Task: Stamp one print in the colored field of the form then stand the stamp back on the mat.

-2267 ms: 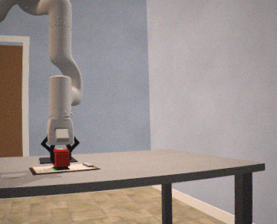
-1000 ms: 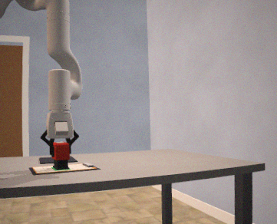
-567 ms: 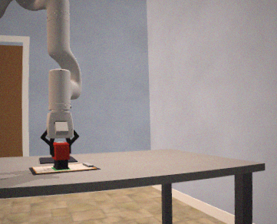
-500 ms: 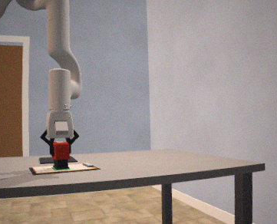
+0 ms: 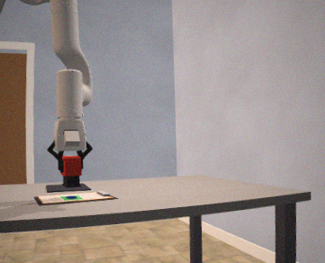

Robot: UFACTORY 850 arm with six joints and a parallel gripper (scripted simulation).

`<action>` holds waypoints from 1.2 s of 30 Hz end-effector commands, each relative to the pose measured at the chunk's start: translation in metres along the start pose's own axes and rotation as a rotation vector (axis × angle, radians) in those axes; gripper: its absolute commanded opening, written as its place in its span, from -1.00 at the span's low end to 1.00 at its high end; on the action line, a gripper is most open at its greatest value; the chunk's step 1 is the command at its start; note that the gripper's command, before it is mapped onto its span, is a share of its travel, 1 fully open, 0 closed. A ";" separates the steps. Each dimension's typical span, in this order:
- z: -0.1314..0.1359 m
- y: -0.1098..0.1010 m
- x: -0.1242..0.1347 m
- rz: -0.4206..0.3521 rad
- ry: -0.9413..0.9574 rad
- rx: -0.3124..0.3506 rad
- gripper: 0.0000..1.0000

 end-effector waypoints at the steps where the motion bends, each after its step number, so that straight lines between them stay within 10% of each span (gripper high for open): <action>1: -0.004 -0.001 0.003 0.006 0.001 0.010 -0.29; 22: -0.109 0.001 0.267 0.004 0.074 0.009 -0.29; 36: -0.134 0.003 0.323 0.006 0.074 0.009 -0.29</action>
Point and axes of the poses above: the point where the finger pads meet when closed, its own y axis out along the fingers, its own z axis across the jaws, x = y × z, the point moved 4 cm from there along -y, back along the fingers, and after that the axes turned 14 degrees about -y, right-handed, at the moved point
